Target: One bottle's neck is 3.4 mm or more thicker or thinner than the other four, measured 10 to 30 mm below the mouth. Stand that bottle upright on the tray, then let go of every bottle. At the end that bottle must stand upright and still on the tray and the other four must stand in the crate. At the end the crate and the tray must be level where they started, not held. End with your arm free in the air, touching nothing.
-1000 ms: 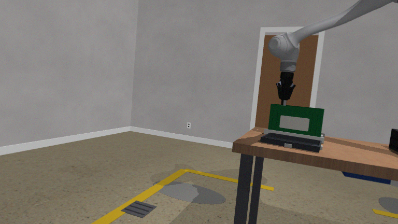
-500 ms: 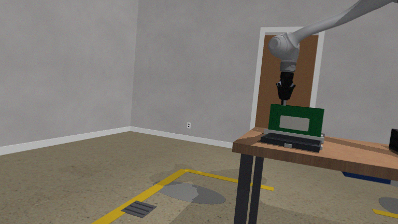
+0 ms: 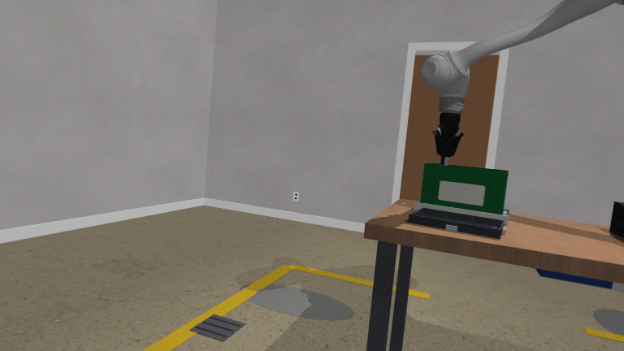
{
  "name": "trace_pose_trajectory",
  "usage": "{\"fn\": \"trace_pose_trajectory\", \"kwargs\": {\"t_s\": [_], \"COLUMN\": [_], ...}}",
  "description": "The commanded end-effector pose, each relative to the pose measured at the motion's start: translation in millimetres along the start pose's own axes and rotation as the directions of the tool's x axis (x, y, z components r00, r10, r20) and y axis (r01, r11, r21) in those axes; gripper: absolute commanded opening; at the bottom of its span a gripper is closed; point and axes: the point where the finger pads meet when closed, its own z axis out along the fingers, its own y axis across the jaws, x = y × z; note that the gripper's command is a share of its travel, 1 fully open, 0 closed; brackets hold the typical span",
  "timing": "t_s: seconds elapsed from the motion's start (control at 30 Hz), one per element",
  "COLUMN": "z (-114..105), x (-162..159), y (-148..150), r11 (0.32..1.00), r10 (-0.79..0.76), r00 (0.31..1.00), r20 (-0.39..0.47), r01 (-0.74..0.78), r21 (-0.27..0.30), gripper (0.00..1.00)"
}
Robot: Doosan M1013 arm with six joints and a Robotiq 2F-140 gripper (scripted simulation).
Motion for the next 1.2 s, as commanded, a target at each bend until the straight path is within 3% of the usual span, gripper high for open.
{"fn": "trace_pose_trajectory", "kwargs": {"t_s": [0.0, 0.23, 0.27, 1.17], "z": [-0.2, -0.2, -0.2, -0.2], "x": [0.0, 0.0, 0.0, 0.0], "y": [0.0, 0.0, 0.0, 0.0], "r11": [1.0, 1.0, 1.0, 1.0], "r10": [0.0, 0.0, 0.0, 0.0], "r00": [1.0, 1.0, 1.0, 1.0], "r20": [0.0, 0.0, 0.0, 0.0], "r01": [0.0, 0.0, 0.0, 0.0], "r21": [0.0, 0.0, 0.0, 0.0], "gripper": [0.0, 0.0, 0.38, 0.38]}}
